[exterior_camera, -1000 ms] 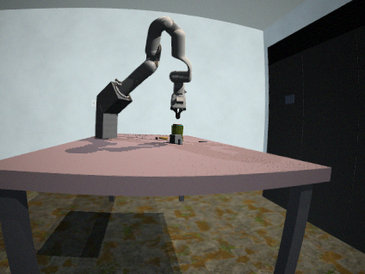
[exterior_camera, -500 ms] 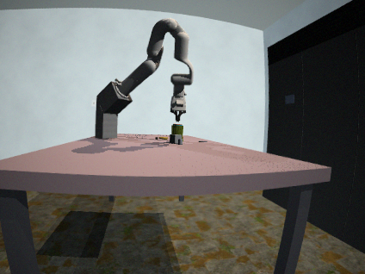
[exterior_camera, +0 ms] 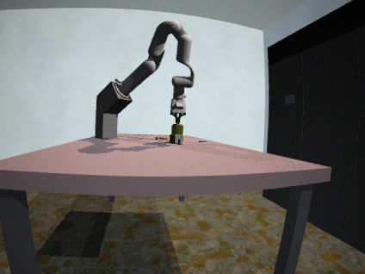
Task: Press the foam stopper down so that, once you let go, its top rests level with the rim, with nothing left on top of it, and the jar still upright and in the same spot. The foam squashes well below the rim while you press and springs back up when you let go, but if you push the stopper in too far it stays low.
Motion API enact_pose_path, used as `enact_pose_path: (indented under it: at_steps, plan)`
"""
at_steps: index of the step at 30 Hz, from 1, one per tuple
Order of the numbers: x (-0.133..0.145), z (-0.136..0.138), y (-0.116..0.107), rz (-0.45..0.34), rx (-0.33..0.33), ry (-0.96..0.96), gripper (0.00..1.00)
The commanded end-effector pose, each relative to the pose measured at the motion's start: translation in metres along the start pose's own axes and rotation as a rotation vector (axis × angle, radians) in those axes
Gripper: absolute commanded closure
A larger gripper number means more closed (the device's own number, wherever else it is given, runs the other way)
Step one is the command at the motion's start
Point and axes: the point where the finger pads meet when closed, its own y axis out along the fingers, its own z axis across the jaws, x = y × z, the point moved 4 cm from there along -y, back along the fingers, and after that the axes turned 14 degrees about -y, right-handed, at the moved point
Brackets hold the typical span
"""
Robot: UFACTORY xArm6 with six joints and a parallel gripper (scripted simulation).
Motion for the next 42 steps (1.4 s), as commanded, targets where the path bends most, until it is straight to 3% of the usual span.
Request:
enact_pose_path:
  at_steps: [1,42]
  plan:
    - [0.000,0.000,0.000,0.000,-0.001,0.000,1.00]
    - [0.000,-0.001,0.015,0.000,-0.001,0.000,1.00]
